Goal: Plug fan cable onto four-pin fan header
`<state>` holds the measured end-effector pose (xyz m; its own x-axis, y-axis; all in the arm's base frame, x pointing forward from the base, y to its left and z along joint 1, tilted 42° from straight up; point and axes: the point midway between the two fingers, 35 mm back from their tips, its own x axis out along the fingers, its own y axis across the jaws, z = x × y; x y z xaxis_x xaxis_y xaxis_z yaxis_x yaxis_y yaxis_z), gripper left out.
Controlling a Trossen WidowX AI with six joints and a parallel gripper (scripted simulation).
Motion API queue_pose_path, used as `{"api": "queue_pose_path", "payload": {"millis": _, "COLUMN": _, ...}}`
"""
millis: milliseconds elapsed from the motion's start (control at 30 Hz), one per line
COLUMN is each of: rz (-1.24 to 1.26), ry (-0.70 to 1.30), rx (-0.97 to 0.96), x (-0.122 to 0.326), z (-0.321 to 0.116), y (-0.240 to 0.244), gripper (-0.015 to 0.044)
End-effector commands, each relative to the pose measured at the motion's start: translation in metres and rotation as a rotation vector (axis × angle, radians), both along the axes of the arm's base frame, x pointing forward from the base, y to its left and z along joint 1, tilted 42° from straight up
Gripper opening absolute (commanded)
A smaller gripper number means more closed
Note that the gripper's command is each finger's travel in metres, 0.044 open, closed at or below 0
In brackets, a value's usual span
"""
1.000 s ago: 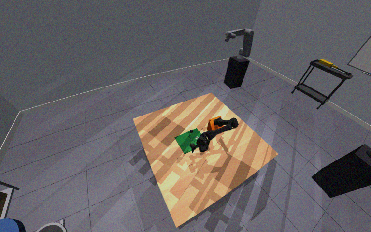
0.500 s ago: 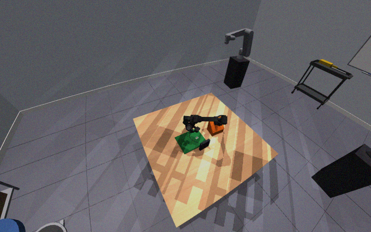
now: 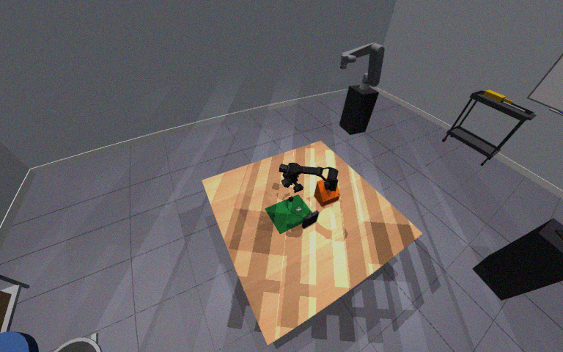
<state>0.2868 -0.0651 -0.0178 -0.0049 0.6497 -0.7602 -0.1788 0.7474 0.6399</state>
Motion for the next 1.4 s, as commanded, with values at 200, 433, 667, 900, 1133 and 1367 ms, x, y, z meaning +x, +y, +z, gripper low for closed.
{"api": "queue_pose_path", "payload": {"millis": 200, "rz": 0.005, "ry": 0.024, "rx": 0.023, "x": -0.010, "z": -0.058, "y": 0.057, "gripper": 0.0440}}
{"api": "queue_pose_path", "payload": {"millis": 433, "rz": 0.005, "ry": 0.024, "rx": 0.023, "x": -0.009, "z": -0.062, "y": 0.060, "gripper": 0.0440}}
{"api": "queue_pose_path", "payload": {"millis": 667, "rz": 0.005, "ry": 0.024, "rx": 0.023, "x": -0.009, "z": -0.071, "y": 0.068, "gripper": 0.0440}}
{"api": "queue_pose_path", "payload": {"millis": 900, "rz": 0.005, "ry": 0.024, "rx": 0.024, "x": -0.009, "z": -0.079, "y": 0.076, "gripper": 0.0440}}
{"api": "queue_pose_path", "payload": {"millis": 1133, "rz": 0.005, "ry": 0.024, "rx": 0.025, "x": -0.010, "z": -0.087, "y": 0.083, "gripper": 0.0440}}
{"api": "queue_pose_path", "payload": {"millis": 1367, "rz": 0.005, "ry": 0.025, "rx": 0.026, "x": -0.011, "z": -0.095, "y": 0.091, "gripper": 0.0440}}
